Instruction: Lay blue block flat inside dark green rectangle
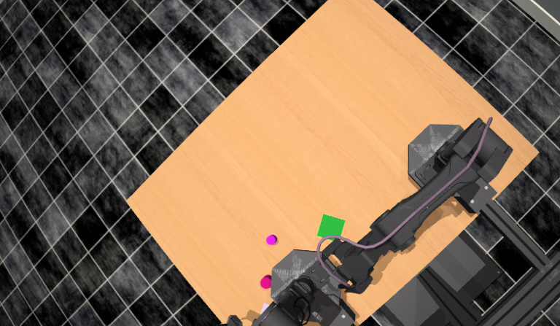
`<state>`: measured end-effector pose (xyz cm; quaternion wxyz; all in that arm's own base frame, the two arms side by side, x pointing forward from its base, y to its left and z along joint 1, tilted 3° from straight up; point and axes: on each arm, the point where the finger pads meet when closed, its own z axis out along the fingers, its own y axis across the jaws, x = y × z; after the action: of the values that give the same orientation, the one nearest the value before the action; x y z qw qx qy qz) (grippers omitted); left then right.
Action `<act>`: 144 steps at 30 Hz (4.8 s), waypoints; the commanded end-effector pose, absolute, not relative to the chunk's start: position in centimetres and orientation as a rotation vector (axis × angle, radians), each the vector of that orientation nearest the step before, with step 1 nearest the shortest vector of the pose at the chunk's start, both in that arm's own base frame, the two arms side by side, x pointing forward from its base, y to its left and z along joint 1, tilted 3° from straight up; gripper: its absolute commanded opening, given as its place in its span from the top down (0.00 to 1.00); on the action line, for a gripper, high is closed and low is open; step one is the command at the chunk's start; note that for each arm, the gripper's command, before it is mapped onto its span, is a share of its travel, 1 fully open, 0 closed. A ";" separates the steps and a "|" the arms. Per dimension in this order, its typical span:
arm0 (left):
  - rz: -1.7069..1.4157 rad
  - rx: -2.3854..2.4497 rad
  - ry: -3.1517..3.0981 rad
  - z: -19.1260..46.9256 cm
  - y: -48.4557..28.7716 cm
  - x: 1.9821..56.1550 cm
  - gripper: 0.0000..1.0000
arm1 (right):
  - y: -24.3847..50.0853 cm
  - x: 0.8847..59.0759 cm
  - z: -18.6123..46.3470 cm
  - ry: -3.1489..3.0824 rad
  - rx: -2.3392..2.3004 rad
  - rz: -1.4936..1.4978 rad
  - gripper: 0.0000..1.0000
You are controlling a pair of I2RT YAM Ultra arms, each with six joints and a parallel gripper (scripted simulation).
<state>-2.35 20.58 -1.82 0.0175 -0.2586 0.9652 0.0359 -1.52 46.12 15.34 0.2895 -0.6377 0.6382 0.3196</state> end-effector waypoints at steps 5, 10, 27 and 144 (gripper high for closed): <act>0.050 -0.801 2.993 -1.1 19.7 -2.2 0.73 | 41.9 -1.0 17.2 1.815 -1.715 0.764 0.00; 0.050 -0.801 2.993 -1.1 19.7 -2.2 0.73 | 37.4 -0.5 18.8 1.879 -1.716 0.704 0.00; 0.038 -0.802 2.994 -1.5 19.5 -2.0 0.73 | 17.3 1.5 22.2 2.021 -1.638 0.577 0.00; 0.141 -0.808 2.986 -8.0 -16.6 8.2 0.73 | 15.5 1.5 22.9 1.991 -1.609 0.626 0.00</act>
<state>7.98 -17.14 -7.55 0.0159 -0.2547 0.9660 0.0413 1.45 15.42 22.72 0.2472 -0.5929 0.7320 0.2270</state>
